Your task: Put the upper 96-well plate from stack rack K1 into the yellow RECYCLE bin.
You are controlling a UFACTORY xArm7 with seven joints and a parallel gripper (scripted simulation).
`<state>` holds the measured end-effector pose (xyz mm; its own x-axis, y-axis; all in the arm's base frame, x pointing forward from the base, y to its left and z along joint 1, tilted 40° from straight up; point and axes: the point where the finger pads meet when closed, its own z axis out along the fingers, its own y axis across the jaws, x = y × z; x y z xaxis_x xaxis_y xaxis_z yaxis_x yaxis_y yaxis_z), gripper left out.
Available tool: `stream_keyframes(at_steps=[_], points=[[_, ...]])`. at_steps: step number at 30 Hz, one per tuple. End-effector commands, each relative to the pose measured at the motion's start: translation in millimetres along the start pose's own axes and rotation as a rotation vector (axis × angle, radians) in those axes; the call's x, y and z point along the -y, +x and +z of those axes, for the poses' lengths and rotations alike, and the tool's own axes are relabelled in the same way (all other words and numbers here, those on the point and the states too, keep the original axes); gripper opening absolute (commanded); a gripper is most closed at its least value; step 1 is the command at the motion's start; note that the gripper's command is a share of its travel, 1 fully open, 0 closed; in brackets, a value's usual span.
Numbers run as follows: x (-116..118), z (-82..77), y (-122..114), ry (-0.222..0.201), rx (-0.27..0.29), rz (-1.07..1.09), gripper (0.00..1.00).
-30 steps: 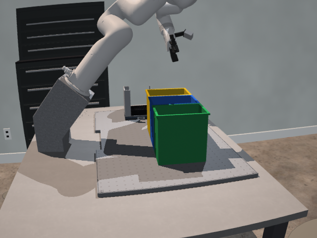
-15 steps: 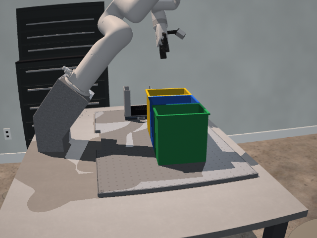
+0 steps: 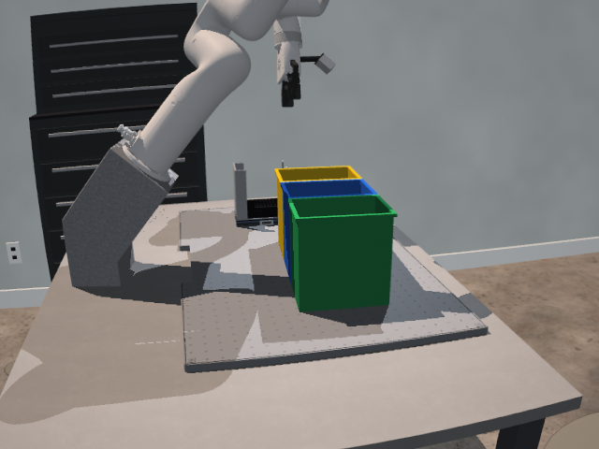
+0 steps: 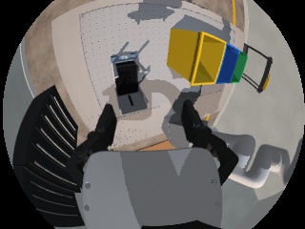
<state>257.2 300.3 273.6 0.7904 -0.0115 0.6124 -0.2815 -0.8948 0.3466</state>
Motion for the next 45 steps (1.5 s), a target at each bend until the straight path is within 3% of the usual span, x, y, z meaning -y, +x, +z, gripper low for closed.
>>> stream_keyframes(at_steps=[1,3,5,8,10,13,14,18,19,22,23,25,26,30,31,36,45], points=[[4.5,-2.2,-22.7,0.056,0.016,-0.019,1.0],[4.7,-2.3,-23.6,0.056,0.016,-0.019,1.0],[6.5,-1.1,-33.3,0.102,0.03,-0.032,1.0],[8.1,-0.1,-41.5,0.102,0.03,-0.032,1.0],[9.9,2.4,-51.0,0.145,0.04,-0.039,1.0],[10.8,3.6,-55.8,0.145,0.04,-0.039,1.0],[11.7,5.6,-60.3,0.178,0.045,-0.039,1.0],[13.9,10.2,-70.8,0.184,0.046,-0.039,1.0],[14.7,13.2,-74.7,0.217,0.045,-0.033,1.0],[16.0,18.3,-81.2,0.22,0.045,-0.032,1.0],[16.5,22.4,-84.1,0.251,0.039,-0.02,1.0],[17.3,28.3,-88.3,0.254,0.038,-0.019,1.0],[17.3,33.2,-89.7,0.28,0.026,-0.002,1.0],[17.3,40.1,-91.8,0.284,0.025,0.0,1.0],[16.7,45.1,-91.6,0.305,0.008,0.02,1.0],[11.9,67.2,-87.0,0.334,-0.027,0.056,1.0],[11.9,67.4,-86.9,0.334,-0.027,0.056,1.0]])
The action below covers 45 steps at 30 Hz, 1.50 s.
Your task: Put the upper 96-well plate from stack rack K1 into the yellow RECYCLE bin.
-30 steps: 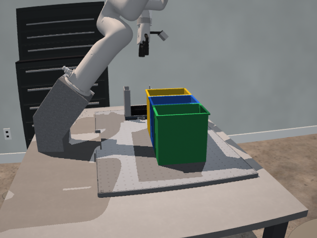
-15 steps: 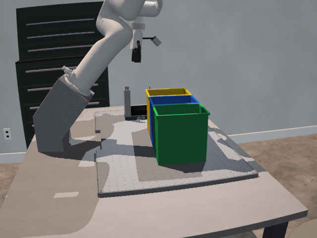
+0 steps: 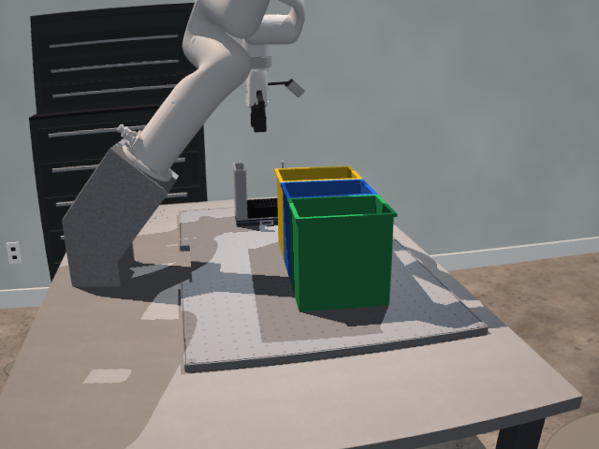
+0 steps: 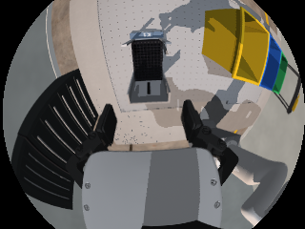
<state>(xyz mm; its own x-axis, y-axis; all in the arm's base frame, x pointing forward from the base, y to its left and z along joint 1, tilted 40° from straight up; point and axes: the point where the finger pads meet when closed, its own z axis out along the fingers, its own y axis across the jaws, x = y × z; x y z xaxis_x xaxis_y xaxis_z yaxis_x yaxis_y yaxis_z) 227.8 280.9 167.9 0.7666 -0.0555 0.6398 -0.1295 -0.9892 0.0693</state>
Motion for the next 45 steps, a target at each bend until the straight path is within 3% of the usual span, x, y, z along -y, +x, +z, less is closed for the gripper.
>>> stream_keyframes(at_steps=[1,10,45], points=[[1.0,0.0,0.8,0.007,-0.005,0.002,1.0],[1.0,0.0,0.8,0.007,-0.005,0.002,1.0],[1.1,51.8,1.0,0.006,-0.005,0.002,1.0]])
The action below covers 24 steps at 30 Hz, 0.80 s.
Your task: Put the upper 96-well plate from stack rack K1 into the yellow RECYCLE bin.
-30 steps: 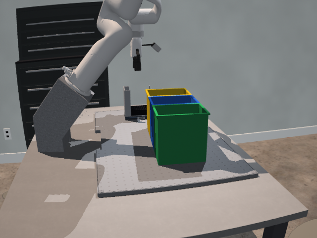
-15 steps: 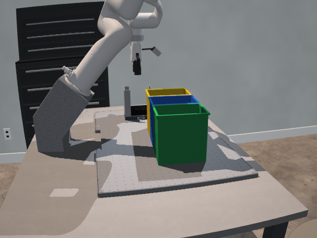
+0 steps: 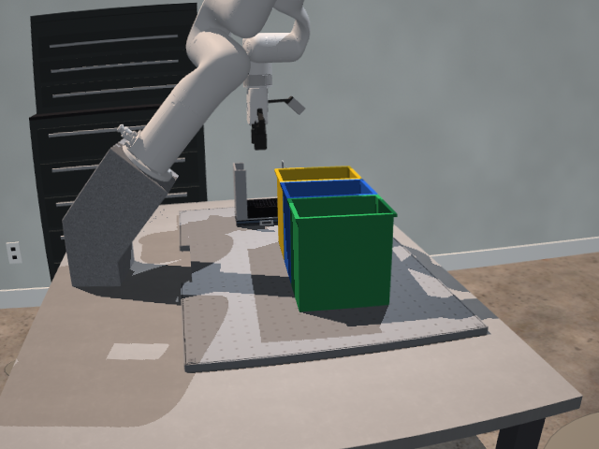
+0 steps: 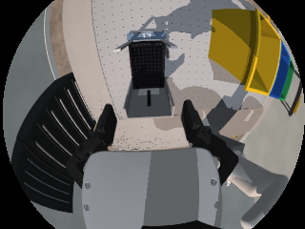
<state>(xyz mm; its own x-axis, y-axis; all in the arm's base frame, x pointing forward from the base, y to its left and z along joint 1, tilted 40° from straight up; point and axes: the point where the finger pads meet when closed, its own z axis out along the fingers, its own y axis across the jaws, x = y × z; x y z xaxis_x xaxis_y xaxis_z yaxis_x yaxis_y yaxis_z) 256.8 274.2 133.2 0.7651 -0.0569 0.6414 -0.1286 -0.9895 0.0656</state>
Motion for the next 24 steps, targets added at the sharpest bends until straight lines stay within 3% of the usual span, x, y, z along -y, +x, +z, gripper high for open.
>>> stream_keyframes(at_steps=[1,24], points=[[1.5,7.8,0.5,0.003,-0.003,0.0,1.0],[1.5,41.3,0.5,0.003,-0.003,0.0,1.0]])
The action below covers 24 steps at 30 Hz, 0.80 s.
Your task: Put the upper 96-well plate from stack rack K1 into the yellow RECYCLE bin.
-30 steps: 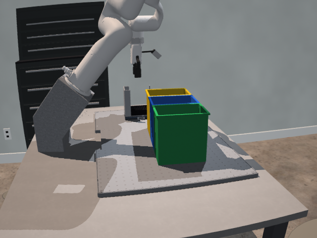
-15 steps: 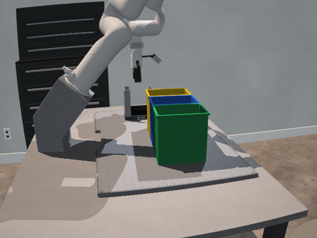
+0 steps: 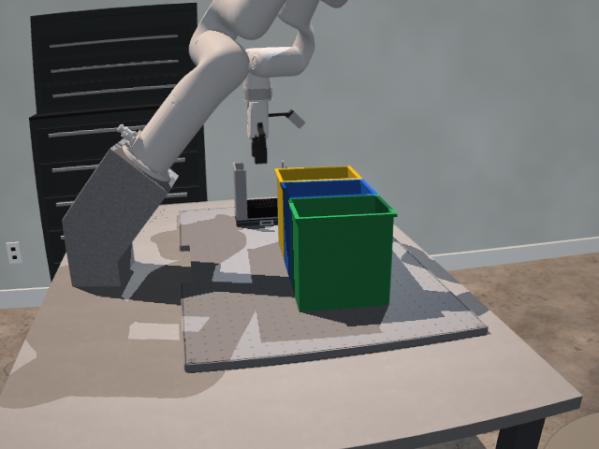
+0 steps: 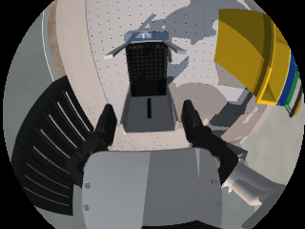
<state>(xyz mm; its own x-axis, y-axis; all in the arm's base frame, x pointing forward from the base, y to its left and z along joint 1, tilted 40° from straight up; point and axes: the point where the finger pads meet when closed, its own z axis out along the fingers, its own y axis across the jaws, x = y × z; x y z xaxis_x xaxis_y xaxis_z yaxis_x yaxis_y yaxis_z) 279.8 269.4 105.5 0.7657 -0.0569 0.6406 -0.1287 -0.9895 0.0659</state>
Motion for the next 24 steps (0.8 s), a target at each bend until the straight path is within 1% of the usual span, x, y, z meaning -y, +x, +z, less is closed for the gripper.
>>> stream_keyframes(at_steps=[1,16,18,24], points=[[1.6,4.9,0.4,0.003,-0.004,0.0,1.0],[1.6,29.9,0.5,0.003,-0.004,0.0,1.0],[1.6,29.9,0.5,0.003,-0.004,0.0,1.0],[1.6,39.9,0.5,0.003,-0.004,0.0,1.0]])
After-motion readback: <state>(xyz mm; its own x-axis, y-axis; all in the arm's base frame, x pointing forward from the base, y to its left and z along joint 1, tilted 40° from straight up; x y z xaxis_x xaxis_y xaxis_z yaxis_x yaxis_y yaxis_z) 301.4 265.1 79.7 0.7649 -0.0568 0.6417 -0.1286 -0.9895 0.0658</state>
